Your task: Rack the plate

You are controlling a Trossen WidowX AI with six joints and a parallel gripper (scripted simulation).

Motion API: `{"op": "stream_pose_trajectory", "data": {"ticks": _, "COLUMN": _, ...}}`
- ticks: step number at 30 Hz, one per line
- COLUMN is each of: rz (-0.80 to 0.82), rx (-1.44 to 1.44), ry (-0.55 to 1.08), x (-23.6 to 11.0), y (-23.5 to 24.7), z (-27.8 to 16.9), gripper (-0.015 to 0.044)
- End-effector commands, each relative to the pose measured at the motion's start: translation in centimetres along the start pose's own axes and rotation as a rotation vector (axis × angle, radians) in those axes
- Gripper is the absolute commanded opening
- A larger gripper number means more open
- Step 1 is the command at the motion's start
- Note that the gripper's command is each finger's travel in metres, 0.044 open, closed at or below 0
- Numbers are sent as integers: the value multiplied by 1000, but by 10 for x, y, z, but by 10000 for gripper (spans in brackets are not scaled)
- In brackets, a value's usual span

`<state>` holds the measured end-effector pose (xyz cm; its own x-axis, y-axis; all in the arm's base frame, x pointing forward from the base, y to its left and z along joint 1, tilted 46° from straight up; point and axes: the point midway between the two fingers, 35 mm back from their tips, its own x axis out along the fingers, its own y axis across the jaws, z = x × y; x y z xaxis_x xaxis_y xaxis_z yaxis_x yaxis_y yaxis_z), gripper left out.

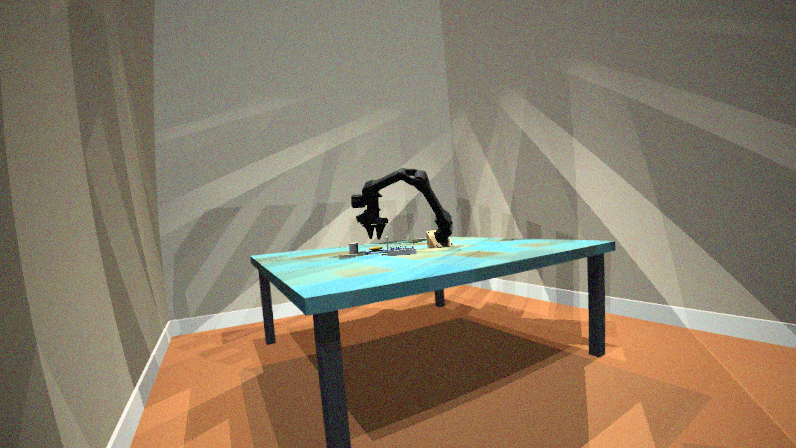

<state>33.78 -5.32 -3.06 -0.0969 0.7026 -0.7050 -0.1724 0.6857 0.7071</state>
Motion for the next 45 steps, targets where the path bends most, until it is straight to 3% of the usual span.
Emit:
{"op": "stream_pose_trajectory", "data": {"ticks": 1, "rz": 3, "rx": 6, "ry": 12, "x": 9, "y": 1, "z": -2, "gripper": 400}}
{"op": "stream_pose_trajectory", "data": {"ticks": 31, "rz": 6, "rx": 6, "ry": 11, "x": 56, "y": 1, "z": -2, "gripper": 400}}
{"op": "stream_pose_trajectory", "data": {"ticks": 45, "rz": 6, "rx": 6, "ry": 11, "x": 56, "y": 1, "z": -2, "gripper": 332}}
